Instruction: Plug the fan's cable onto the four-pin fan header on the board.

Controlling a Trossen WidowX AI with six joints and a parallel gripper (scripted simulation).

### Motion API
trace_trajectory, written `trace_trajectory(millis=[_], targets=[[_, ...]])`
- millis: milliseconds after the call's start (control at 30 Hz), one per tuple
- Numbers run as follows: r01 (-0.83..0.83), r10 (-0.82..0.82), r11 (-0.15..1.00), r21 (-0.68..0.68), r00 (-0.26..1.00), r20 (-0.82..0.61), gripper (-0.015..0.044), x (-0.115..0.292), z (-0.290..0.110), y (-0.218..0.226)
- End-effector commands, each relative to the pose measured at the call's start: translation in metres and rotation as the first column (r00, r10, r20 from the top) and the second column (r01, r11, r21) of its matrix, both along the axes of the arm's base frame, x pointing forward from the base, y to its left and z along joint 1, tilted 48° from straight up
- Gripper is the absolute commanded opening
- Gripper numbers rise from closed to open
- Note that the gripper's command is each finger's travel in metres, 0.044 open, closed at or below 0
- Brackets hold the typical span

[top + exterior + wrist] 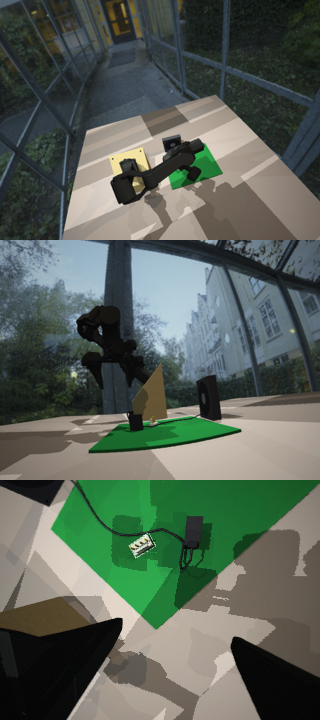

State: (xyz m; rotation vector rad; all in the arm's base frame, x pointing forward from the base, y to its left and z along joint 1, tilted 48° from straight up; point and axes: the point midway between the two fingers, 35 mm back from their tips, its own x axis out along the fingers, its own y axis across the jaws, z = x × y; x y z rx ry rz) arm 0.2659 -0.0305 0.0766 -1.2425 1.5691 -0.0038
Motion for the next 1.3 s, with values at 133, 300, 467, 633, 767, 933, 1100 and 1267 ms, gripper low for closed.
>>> trace_trajectory(millis=[133, 300, 467, 633, 767, 933, 1100, 1267], targets=[[-0.002, 0.002, 1.0, -0.011, 1.0, 0.009, 0.044, 0.001, 0.002, 0.001], [0.211, -0.217, 0.976, 0.053, 0.951, 0.222, 0.044, 0.009, 0.002, 0.009], [0.46, -0.506, 0.861, 0.218, 0.723, 0.471, 0.044, 0.019, 0.002, 0.021], [0.597, -0.71, 0.672, 0.438, 0.354, 0.609, 0.044, 0.029, 0.001, 0.033], [0.61, -0.778, 0.528, 0.591, 0.069, 0.624, 0.044, 0.036, 0.0, 0.043], [0.577, -0.791, 0.413, 0.705, -0.157, 0.592, 0.044, 0.042, -0.001, 0.051], [0.506, -0.766, 0.3, 0.808, -0.377, 0.521, 0.044, 0.046, -0.002, 0.058], [0.402, -0.705, 0.2, 0.893, -0.574, 0.416, 0.044, 0.051, -0.004, 0.066]])
